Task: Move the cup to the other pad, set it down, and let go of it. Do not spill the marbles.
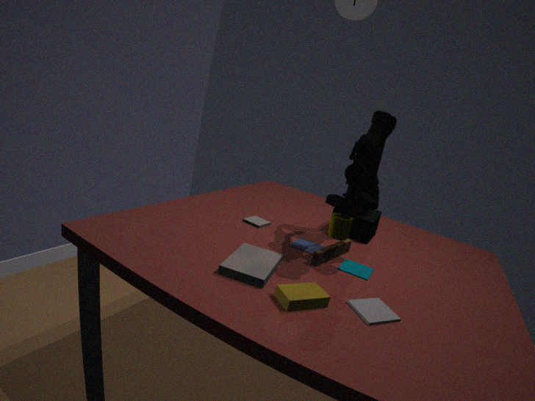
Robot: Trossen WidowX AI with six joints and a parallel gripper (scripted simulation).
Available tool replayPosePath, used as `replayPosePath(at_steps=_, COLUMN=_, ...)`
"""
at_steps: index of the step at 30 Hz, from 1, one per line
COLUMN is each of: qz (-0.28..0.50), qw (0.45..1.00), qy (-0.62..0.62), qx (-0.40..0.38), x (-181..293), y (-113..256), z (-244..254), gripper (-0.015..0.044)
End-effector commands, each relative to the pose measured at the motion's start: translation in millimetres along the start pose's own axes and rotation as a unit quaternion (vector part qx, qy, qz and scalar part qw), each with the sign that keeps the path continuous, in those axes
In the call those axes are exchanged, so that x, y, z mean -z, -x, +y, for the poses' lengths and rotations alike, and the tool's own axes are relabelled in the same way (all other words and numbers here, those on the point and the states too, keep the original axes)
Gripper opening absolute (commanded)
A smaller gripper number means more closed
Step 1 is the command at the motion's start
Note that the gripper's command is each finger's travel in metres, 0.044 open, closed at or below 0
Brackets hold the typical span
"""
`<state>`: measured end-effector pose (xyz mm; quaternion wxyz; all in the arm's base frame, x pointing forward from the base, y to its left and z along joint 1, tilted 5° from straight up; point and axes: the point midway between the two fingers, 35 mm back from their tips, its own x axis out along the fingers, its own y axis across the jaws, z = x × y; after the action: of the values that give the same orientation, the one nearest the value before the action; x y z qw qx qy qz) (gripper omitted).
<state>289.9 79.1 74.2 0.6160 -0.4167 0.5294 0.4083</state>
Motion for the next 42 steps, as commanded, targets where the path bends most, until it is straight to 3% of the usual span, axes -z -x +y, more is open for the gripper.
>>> replayPosePath(at_steps=1, qz=0.004, qw=1.0, qy=-0.002, qx=-0.003, x=-8, y=-1, z=3, gripper=0.0)
replayPosePath(at_steps=42, qz=0.0, qw=1.0, qy=-0.002, qx=-0.005, x=-84, y=-5, z=33, gripper=0.0)
